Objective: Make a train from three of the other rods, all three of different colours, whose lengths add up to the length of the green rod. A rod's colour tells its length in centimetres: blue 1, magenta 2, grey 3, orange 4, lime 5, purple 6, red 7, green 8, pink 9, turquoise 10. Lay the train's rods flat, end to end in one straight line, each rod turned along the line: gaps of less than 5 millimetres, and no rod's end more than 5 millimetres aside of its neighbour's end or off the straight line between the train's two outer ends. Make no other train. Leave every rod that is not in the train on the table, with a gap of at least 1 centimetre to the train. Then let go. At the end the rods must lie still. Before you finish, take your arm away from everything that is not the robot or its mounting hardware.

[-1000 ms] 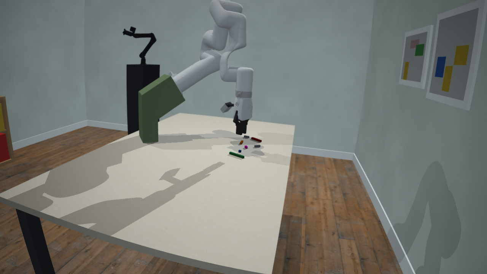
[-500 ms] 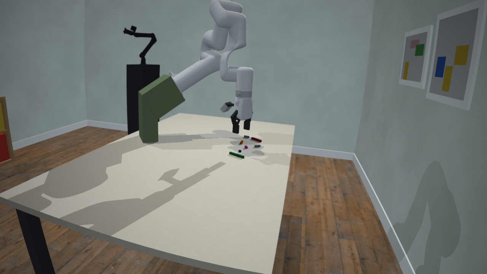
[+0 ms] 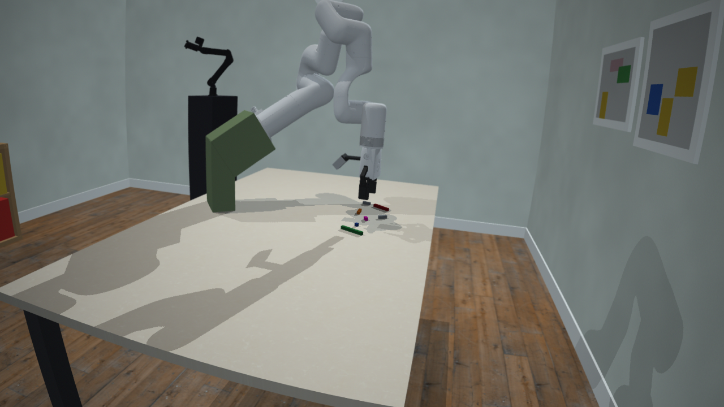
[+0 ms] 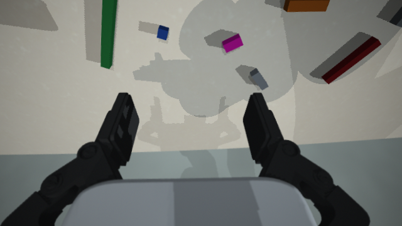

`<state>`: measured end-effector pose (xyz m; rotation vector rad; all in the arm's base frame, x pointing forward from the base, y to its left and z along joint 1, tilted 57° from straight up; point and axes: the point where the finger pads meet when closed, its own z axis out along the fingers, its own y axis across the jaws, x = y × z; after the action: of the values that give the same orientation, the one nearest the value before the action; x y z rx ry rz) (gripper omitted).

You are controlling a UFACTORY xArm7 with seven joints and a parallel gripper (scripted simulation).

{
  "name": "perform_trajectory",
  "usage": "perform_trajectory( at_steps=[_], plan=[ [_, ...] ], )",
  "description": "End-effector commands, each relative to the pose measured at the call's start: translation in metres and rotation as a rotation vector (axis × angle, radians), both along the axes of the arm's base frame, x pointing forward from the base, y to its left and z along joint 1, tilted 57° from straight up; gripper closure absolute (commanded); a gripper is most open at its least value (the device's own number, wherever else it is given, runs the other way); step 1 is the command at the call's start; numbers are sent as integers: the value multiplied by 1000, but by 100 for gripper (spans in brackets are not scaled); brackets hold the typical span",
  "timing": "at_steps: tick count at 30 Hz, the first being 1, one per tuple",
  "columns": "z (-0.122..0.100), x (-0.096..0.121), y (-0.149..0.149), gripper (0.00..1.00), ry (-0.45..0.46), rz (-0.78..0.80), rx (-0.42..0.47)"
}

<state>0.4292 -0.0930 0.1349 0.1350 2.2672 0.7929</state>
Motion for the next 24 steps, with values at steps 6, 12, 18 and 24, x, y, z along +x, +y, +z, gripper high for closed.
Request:
perform_trajectory(
  at_steps=[6, 12, 18, 24],
  plan=[
    [29, 15, 25, 0, -162, 173, -220],
    [50, 23, 47, 0, -277, 294, -364],
    [63, 27, 62, 0, -356, 373, -458],
    [68, 28, 68, 76, -385, 402, -491]
  ],
)
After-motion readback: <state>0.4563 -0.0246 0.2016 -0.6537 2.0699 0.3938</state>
